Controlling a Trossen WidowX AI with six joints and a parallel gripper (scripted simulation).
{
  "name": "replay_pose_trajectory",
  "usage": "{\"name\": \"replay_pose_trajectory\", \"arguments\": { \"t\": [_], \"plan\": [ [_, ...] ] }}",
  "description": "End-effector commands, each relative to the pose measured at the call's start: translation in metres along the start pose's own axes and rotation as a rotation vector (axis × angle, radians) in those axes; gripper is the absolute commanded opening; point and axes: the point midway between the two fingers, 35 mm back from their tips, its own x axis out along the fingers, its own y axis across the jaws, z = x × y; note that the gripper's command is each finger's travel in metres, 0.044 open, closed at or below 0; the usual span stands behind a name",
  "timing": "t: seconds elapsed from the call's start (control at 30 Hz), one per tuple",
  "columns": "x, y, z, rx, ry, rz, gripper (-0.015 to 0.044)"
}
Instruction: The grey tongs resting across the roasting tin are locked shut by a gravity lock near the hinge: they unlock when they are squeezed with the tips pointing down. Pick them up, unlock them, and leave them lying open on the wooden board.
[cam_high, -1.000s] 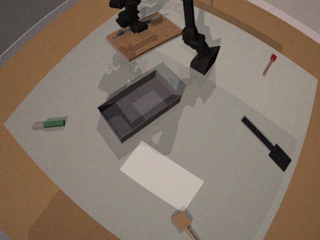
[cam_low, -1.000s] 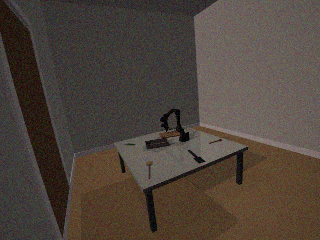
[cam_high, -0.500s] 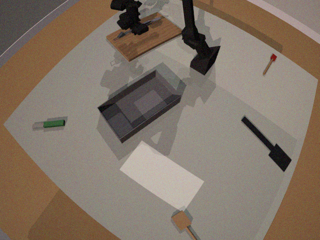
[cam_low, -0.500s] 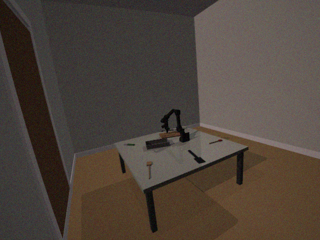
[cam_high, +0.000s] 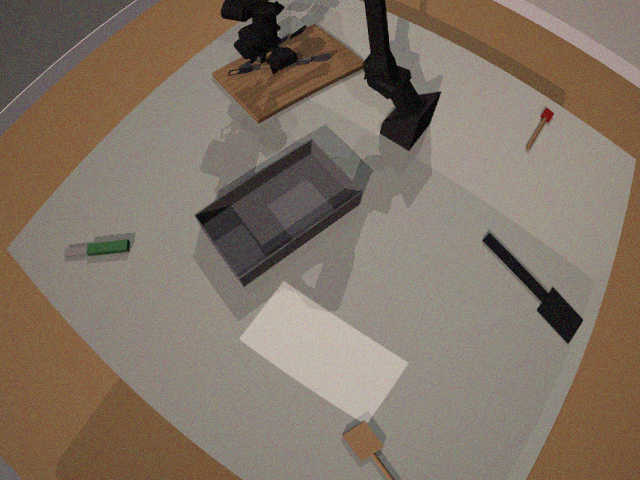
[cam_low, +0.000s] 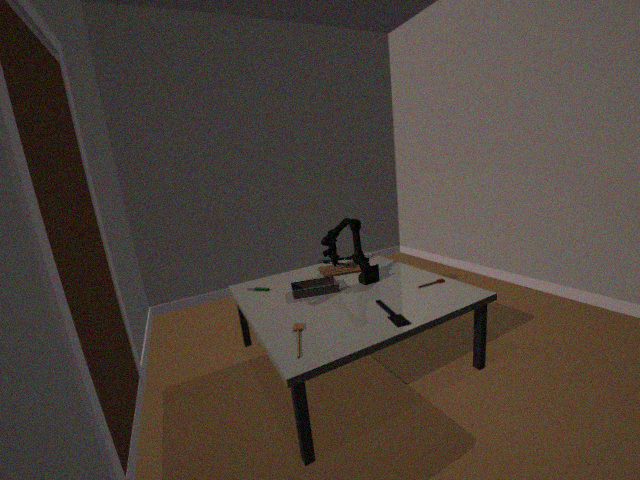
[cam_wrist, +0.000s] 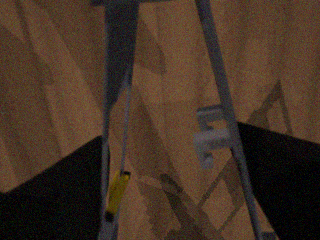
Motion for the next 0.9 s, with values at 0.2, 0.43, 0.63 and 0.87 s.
{"name": "replay_pose_trajectory", "arguments": {
  "t": [0.2, 0.43, 0.63, 0.87],
  "plan": [
    [-0.001, 0.000, 0.002, -0.001, -0.002, 0.001, 0.0440],
    [-0.029, -0.010, 0.048, -0.004, 0.001, 0.030, 0.0440],
    [-0.066, -0.011, 0.099, -0.020, -0.002, 0.031, 0.0440],
    [-0.109, -0.001, 0.146, -0.049, -0.019, -0.002, 0.0440]
  ]
}}
